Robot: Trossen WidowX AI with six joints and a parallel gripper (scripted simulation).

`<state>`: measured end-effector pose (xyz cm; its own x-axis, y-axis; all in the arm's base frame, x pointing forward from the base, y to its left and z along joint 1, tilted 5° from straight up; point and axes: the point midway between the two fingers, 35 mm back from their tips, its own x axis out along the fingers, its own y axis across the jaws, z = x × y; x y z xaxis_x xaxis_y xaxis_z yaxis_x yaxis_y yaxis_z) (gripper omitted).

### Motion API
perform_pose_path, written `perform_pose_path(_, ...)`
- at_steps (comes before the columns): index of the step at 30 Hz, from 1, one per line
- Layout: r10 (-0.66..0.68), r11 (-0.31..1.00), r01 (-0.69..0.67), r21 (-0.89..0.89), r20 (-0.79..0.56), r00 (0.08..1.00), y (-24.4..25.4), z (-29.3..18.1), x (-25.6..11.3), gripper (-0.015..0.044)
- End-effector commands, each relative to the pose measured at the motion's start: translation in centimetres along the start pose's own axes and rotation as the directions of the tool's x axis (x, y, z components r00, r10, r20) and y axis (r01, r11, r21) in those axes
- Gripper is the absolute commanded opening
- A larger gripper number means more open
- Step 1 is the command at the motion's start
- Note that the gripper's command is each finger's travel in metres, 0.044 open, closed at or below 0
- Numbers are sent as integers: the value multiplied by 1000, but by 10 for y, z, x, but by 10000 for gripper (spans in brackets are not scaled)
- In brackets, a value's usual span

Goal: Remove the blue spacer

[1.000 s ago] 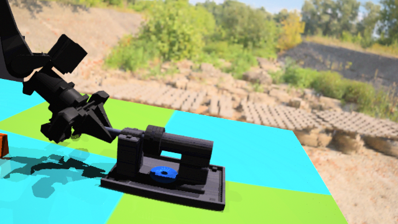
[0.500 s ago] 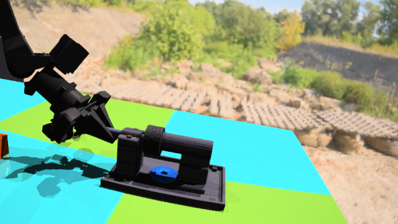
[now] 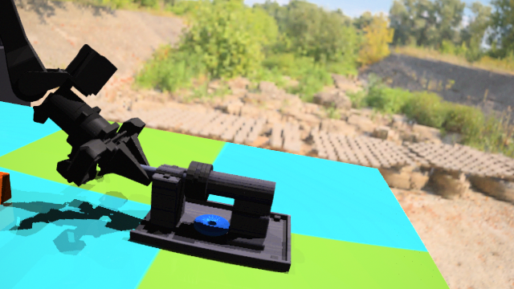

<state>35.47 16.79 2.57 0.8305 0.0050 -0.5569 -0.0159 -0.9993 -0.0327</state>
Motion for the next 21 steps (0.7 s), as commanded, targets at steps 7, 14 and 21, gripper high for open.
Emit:
perform_pose_path(7,1,1000,-1,-2,-2,1000,0,-3,3,0)
perform_pose_path(14,1,1000,-1,-2,-2,1000,0,-4,5,0)
perform_pose_path(21,1,1000,-1,-2,-3,1000,0,-5,7,0)
